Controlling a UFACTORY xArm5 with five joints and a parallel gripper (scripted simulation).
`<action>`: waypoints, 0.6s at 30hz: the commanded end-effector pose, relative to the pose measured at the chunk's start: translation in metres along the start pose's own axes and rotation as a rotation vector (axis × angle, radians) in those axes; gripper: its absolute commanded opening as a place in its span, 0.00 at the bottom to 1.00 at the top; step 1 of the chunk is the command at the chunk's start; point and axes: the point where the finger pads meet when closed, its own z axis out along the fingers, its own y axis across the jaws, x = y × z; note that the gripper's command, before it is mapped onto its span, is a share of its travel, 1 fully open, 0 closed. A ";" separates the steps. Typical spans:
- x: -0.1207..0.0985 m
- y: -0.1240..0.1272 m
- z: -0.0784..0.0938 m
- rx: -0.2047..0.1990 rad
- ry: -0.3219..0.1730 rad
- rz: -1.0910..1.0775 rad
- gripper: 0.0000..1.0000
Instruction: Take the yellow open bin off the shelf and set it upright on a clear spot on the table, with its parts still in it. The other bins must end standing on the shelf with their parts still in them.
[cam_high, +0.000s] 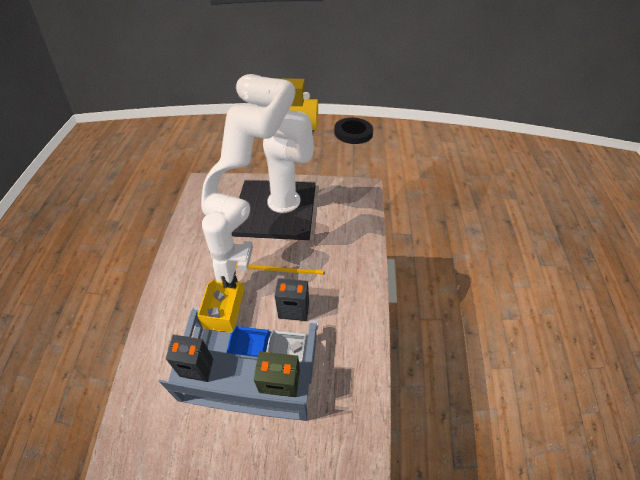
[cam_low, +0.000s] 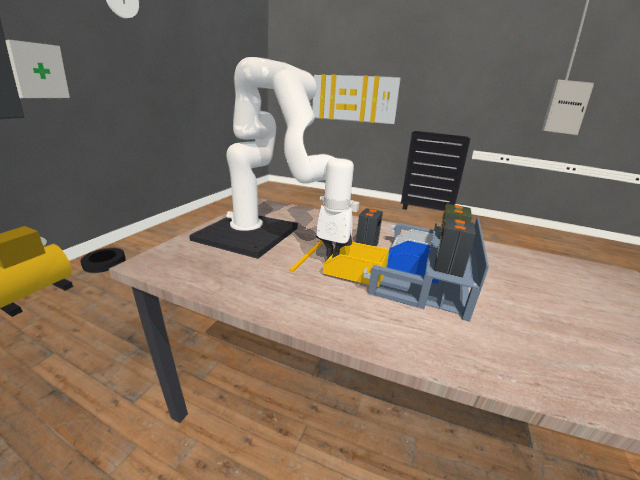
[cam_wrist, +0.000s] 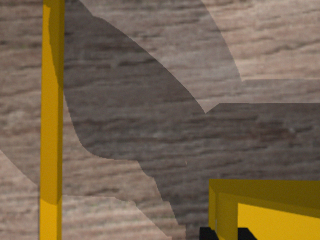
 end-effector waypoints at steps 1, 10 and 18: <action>0.000 0.001 0.000 -0.003 -0.003 0.000 0.00; 0.000 0.001 0.004 -0.003 -0.003 0.000 0.00; 0.000 0.001 0.005 -0.003 -0.003 0.000 0.00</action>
